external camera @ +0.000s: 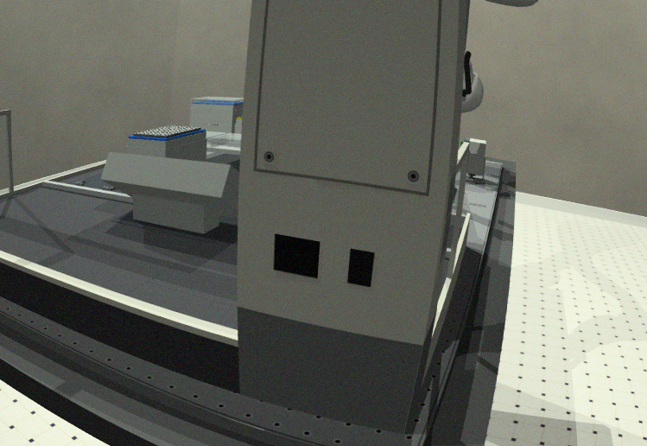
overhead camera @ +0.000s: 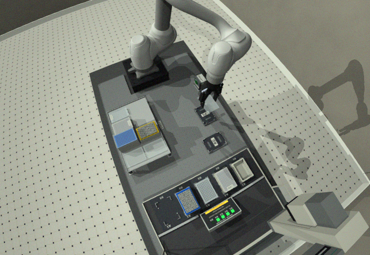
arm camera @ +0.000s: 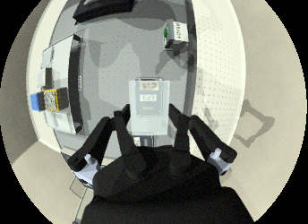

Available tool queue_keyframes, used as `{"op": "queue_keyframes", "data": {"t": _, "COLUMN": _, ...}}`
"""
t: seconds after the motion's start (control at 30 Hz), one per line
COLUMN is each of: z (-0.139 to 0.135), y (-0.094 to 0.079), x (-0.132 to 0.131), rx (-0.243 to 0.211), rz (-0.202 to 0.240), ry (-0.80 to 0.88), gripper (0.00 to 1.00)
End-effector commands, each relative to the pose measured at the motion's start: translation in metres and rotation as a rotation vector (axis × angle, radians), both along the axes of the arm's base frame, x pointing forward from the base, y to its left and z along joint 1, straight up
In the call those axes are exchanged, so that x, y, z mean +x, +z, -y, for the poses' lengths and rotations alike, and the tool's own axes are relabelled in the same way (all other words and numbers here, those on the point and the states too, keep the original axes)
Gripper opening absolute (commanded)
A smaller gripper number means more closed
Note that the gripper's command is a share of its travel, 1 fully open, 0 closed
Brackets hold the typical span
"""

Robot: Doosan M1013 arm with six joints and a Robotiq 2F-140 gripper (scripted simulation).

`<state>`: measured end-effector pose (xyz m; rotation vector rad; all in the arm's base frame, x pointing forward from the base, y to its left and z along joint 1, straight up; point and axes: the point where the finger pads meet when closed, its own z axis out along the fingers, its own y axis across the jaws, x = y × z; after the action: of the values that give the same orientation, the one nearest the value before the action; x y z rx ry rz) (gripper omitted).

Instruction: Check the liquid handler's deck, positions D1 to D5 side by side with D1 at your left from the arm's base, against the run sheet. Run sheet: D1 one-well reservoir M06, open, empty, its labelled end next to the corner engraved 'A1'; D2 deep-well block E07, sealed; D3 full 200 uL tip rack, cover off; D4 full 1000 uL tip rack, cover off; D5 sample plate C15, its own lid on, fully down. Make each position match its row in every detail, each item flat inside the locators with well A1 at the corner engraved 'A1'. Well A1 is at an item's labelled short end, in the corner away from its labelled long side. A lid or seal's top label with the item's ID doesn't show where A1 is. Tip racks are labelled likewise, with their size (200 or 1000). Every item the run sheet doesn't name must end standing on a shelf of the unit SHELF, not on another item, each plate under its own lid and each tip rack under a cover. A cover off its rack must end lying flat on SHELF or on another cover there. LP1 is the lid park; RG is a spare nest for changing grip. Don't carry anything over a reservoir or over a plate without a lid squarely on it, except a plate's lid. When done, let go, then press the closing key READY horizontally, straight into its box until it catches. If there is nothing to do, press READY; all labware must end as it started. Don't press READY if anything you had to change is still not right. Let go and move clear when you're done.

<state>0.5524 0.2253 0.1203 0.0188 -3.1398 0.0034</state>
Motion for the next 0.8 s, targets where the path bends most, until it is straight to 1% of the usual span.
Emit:
{"op": "queue_keyframes", "data": {"t": 0.0, "z": 0.000, "y": -0.003, "x": 0.000, "rx": 0.001, "rz": 0.001, "ry": 0.000, "gripper": 0.10}}
{"op": "queue_keyframes", "data": {"t": 0.4, "z": 0.000, "y": -0.023, "x": 0.000, "rx": 0.001, "rz": 0.001, "ry": 0.000, "gripper": 0.10}}
{"op": "queue_keyframes", "data": {"t": 0.47, "z": 0.000, "y": -0.023, "x": 0.000, "rx": 0.001, "rz": 0.001, "ry": 0.000, "gripper": 0.10}}
{"op": "queue_keyframes", "data": {"t": 0.77, "z": 0.000, "y": -0.038, "x": 0.000, "rx": 0.001, "rz": 0.001, "ry": 0.000, "gripper": 0.10}}
